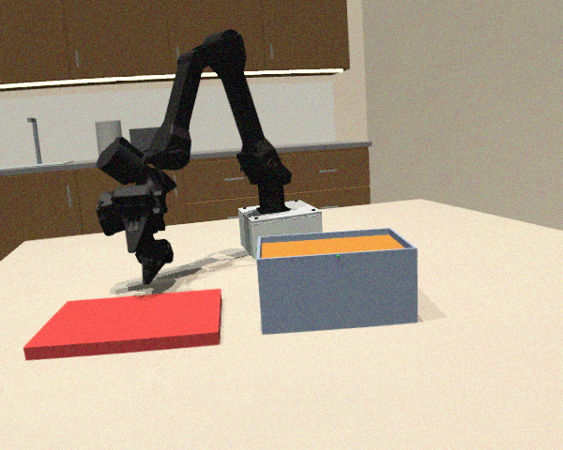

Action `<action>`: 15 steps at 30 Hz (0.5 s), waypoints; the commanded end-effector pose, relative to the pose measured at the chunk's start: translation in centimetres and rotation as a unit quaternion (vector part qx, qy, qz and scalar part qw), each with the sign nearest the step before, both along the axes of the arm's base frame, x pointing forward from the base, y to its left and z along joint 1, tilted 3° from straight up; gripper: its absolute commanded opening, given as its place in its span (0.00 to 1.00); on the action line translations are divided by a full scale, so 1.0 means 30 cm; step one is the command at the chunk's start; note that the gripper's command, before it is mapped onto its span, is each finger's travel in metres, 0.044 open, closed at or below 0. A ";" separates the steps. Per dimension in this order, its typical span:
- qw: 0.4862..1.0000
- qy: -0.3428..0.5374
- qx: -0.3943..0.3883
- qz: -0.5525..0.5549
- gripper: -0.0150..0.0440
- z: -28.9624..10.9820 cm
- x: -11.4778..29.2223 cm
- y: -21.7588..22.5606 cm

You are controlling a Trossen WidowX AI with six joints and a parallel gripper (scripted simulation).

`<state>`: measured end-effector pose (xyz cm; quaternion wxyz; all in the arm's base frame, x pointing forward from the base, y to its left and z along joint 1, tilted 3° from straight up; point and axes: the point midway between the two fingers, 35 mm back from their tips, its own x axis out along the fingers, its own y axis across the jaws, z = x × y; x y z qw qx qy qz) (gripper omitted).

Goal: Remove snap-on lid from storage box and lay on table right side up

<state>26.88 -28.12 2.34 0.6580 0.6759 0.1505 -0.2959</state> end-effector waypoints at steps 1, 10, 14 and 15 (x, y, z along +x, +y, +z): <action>1.000 -0.001 -0.001 0.002 1.00 0.002 -0.030 0.010; 1.000 0.000 -0.001 0.002 1.00 -0.002 -0.089 0.022; 1.000 0.000 -0.001 0.002 1.00 -0.004 -0.116 0.027; 1.000 0.000 -0.001 0.002 1.00 -0.005 -0.123 0.028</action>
